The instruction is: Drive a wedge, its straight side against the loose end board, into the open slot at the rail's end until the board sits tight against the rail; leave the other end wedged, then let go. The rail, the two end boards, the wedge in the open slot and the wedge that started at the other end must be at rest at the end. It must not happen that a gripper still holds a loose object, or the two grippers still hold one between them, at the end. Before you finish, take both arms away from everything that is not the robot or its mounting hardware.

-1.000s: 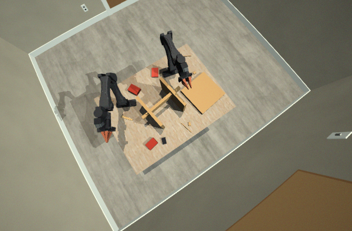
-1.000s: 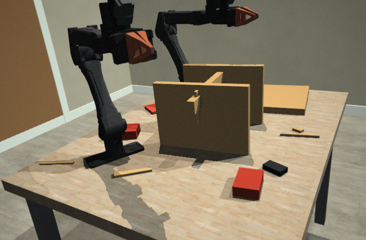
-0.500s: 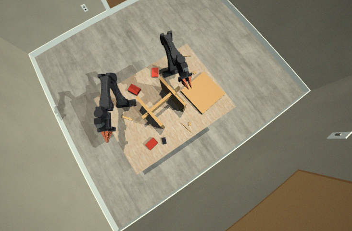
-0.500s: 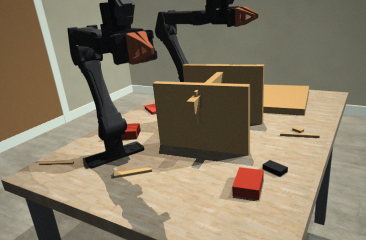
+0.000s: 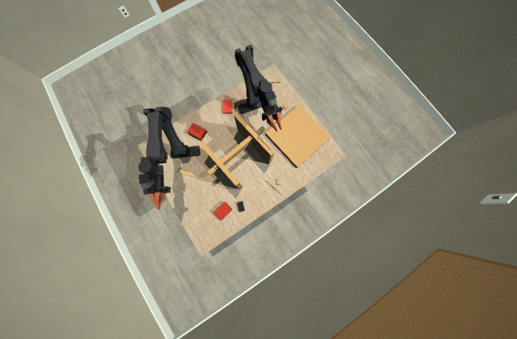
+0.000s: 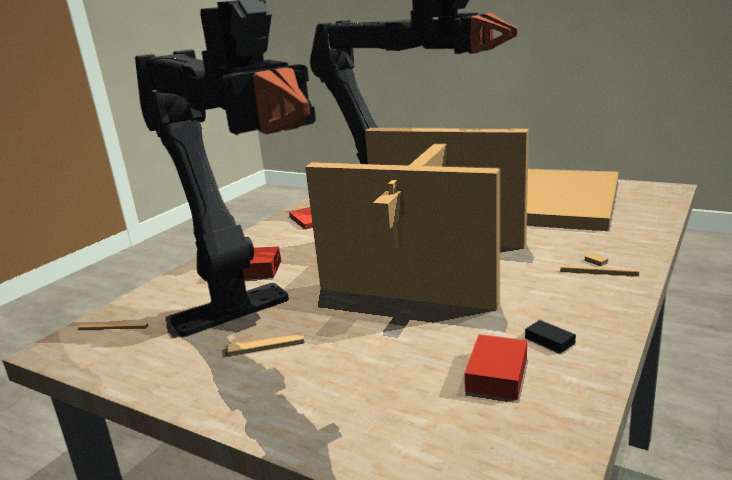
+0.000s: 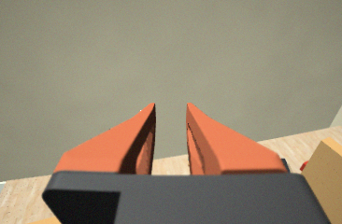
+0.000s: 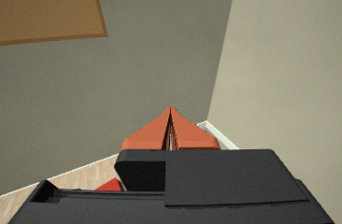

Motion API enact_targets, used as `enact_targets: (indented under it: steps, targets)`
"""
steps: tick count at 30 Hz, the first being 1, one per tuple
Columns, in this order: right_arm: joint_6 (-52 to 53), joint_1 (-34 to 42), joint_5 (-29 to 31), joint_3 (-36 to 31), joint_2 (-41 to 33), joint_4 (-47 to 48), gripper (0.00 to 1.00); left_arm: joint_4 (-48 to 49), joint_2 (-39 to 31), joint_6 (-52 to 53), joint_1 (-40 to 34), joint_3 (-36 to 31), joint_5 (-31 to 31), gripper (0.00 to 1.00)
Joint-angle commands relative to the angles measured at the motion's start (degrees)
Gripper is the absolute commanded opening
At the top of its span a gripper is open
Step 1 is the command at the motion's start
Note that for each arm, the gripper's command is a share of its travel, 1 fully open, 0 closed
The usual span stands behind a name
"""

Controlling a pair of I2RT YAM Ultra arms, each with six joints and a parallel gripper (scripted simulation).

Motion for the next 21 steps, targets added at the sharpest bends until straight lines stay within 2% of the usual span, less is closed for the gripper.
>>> enact_targets:
  steps: [1,21]
  targets:
    - [-0.32,-0.25,0.10,2.76,-1.51,1.57,0.00,1.26,-0.44,-0.40,-0.30,1.75,-0.44,0.21]
    - [-0.31,-0.75,-0.16,2.80,-0.99,1.64,0.00,1.10,-0.85,-0.39,-0.52,1.81,-0.42,0.21]
